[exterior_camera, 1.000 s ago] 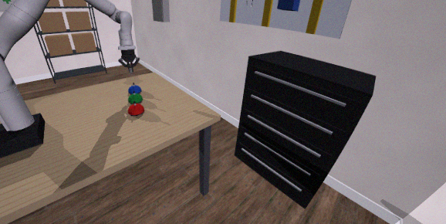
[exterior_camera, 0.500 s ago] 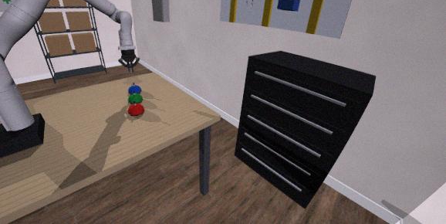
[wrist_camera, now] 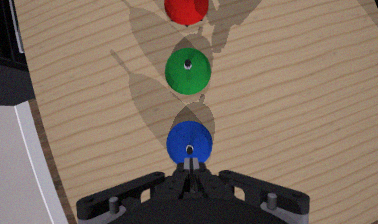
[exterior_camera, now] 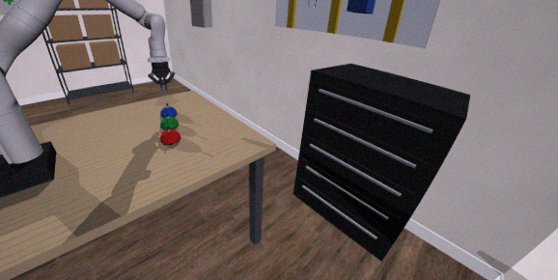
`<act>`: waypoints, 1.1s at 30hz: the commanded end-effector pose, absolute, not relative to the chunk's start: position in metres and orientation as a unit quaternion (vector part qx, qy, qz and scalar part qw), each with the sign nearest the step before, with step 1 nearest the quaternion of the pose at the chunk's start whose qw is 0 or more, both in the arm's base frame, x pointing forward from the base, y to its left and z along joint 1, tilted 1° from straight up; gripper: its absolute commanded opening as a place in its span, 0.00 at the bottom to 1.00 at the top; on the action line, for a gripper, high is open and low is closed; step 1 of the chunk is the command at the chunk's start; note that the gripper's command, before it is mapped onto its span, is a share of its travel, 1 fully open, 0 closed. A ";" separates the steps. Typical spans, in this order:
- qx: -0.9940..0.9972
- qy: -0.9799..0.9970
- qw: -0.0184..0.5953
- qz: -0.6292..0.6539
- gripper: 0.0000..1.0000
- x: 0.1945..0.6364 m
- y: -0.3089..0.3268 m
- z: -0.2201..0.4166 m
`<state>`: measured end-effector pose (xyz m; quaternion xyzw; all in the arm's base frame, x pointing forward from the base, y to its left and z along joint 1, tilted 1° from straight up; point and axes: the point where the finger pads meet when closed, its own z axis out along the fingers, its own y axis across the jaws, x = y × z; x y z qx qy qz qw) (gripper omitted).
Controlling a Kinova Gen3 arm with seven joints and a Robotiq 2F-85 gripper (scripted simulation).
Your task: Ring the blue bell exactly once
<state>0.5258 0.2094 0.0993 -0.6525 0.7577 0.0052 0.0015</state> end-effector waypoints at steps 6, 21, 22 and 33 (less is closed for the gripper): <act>-0.653 0.758 0.002 0.005 0.00 0.526 0.210 0.097; -0.653 0.758 0.002 0.005 0.00 0.527 0.210 0.080; -0.653 0.758 0.002 0.005 0.00 0.527 0.210 0.078; -0.653 0.758 0.002 0.005 0.00 0.527 0.210 0.061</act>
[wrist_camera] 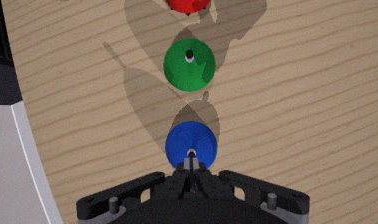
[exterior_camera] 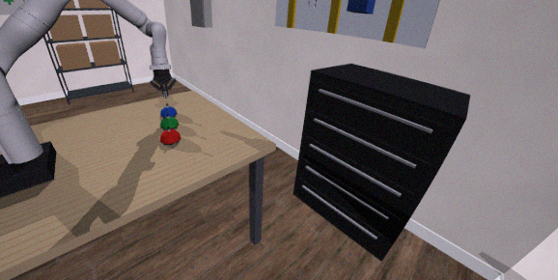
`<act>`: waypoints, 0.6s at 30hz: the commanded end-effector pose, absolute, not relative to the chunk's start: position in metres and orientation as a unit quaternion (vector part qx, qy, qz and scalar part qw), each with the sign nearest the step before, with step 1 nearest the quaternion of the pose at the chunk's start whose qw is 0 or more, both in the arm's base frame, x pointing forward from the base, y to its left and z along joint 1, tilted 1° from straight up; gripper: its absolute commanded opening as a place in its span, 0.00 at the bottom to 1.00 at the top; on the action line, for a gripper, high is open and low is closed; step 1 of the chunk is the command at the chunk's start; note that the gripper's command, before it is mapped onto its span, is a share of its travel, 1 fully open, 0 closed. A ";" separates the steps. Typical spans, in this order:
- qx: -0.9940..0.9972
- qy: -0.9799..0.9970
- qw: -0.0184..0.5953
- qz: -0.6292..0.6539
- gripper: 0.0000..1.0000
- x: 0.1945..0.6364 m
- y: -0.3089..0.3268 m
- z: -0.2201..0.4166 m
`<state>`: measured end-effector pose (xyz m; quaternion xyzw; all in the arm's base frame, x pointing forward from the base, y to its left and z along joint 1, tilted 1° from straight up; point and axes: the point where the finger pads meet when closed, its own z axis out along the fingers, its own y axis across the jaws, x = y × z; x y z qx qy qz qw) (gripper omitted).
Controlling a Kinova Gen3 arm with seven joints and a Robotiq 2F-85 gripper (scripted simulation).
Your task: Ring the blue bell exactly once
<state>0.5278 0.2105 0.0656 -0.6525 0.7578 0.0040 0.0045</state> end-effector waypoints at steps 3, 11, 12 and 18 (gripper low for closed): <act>-0.653 0.758 0.002 0.005 0.00 0.527 0.210 0.056; -0.653 0.758 0.002 0.005 0.00 0.527 0.210 0.047; -0.653 0.758 0.002 0.005 0.00 0.527 0.210 0.046; -0.653 0.758 0.002 0.005 0.00 0.527 0.211 0.042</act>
